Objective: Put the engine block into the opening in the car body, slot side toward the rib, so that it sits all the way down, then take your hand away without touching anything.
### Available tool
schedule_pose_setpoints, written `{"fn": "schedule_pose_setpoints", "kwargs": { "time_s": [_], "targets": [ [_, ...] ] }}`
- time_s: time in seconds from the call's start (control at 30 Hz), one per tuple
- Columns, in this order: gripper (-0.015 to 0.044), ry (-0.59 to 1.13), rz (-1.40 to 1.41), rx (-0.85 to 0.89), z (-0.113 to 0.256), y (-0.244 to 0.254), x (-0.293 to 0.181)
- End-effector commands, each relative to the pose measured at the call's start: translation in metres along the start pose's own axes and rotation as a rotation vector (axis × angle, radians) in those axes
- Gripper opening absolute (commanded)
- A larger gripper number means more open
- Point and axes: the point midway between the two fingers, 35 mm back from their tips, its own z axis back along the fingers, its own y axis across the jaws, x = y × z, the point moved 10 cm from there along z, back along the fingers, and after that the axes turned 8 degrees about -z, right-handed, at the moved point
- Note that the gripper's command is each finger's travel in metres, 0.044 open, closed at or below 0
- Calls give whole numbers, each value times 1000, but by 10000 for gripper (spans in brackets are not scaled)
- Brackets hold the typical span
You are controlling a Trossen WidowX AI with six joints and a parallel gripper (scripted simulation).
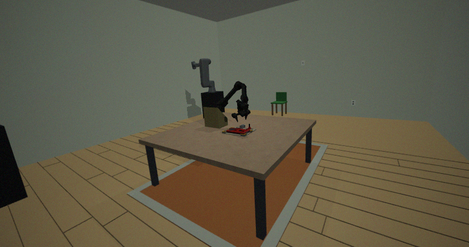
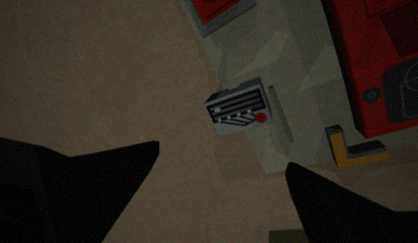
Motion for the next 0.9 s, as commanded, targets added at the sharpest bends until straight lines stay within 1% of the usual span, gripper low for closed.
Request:
{"fn": "schedule_pose_setpoints", "kwargs": {
  "time_s": [0.0, 0.43, 0.87],
  "targets": [
    [440, -25, -103, -17, 2, 2, -3],
    [440, -138, -529, -37, 9, 11, -13],
    [440, -265, -956, 12, 16, 19, -23]
  ]
}}
